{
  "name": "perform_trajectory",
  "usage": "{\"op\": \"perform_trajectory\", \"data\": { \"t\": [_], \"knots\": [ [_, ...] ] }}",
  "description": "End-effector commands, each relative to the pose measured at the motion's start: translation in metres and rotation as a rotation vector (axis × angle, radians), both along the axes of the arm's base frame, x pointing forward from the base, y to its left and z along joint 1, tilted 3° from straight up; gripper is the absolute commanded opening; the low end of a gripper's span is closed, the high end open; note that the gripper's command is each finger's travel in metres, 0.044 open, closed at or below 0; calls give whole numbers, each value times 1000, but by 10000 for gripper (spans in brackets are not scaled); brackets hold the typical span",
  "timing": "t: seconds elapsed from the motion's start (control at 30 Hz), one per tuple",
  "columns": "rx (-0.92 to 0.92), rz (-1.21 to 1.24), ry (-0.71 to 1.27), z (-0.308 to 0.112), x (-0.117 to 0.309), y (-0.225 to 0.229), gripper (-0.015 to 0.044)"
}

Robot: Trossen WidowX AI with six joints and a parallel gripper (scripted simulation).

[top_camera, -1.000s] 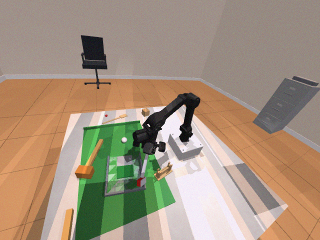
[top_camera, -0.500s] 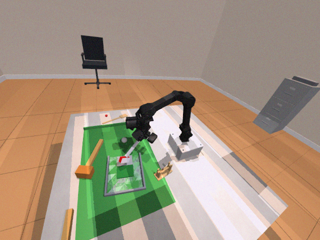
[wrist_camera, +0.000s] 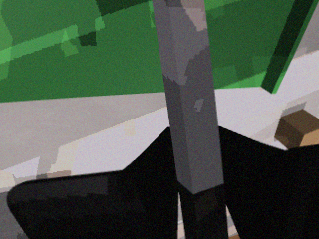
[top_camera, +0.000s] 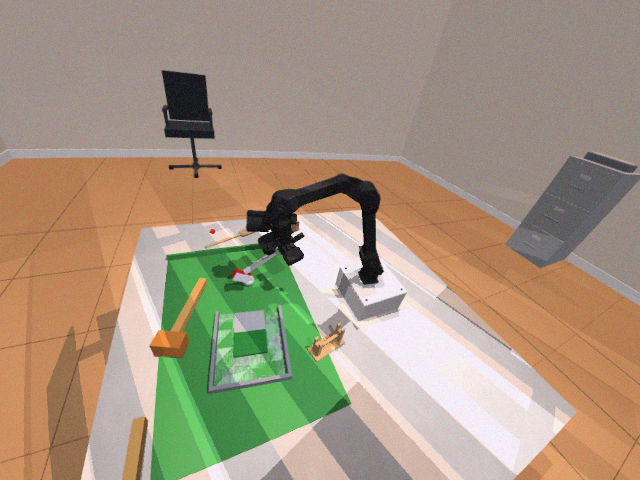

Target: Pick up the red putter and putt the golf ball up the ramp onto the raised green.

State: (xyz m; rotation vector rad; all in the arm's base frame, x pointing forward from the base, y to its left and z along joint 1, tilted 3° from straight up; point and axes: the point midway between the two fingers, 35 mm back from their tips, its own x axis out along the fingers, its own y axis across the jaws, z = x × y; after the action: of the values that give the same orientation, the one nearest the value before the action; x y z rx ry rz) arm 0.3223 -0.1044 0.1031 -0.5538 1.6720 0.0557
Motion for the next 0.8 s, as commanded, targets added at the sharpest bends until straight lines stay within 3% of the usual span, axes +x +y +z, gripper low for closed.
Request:
{"op": "perform_trajectory", "data": {
  "t": [0.0, 0.33, 0.77],
  "knots": [
    [-55, -134, -3, 9, -7, -34, 0],
    [-81, -203, 4, 12, -14, -51, 0],
    [-81, -203, 4, -28, -11, -49, 0]
  ]
}}
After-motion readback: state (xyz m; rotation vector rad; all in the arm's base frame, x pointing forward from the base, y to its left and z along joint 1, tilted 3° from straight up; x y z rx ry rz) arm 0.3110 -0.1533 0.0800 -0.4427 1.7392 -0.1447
